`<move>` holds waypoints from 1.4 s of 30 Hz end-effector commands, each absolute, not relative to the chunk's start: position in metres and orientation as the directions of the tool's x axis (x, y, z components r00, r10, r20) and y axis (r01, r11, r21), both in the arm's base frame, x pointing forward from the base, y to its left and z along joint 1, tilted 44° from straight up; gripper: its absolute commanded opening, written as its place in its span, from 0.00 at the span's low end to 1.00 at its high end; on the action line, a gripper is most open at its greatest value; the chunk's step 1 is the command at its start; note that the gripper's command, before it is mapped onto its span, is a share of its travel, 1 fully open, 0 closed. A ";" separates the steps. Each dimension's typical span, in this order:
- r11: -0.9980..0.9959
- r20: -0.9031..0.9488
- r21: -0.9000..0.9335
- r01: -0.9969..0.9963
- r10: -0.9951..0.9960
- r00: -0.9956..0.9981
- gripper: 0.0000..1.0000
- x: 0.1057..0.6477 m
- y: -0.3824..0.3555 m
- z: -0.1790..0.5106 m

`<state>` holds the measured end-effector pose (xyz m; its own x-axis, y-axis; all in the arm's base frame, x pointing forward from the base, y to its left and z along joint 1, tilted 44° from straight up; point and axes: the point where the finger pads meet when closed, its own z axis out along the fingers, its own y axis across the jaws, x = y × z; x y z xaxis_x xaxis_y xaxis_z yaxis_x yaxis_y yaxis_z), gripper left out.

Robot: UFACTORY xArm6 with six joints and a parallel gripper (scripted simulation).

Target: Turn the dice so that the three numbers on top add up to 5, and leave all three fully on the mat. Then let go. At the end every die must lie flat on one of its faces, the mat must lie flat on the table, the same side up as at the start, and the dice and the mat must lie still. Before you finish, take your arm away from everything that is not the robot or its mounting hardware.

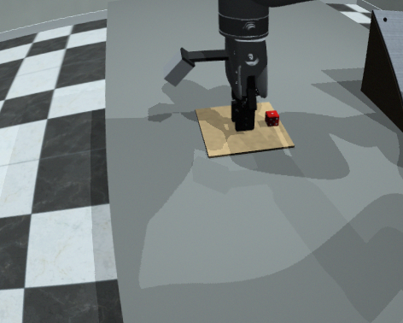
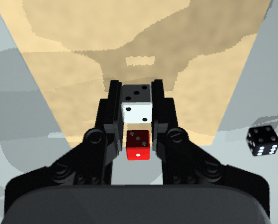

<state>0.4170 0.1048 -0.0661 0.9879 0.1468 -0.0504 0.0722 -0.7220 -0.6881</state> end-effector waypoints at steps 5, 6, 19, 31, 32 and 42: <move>-0.723 -0.047 -0.687 0.073 0.145 0.988 0.19 0.419 0.104 -0.065; -0.723 -0.047 -0.687 0.073 0.145 0.988 0.19 0.419 0.104 -0.065; -0.723 -0.047 -0.687 0.073 0.145 0.988 0.36 0.419 0.104 -0.065; -0.723 -0.047 -0.687 0.073 0.145 0.988 0.36 0.419 0.104 -0.065; -0.723 -0.047 -0.687 0.073 0.145 0.988 0.36 0.419 0.104 -0.065; -0.723 -0.047 -0.687 0.073 0.145 0.988 0.36 0.423 0.083 -0.042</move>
<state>0.4188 0.0954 -0.0561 0.9878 0.1469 -0.0508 0.0720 -0.7221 -0.6881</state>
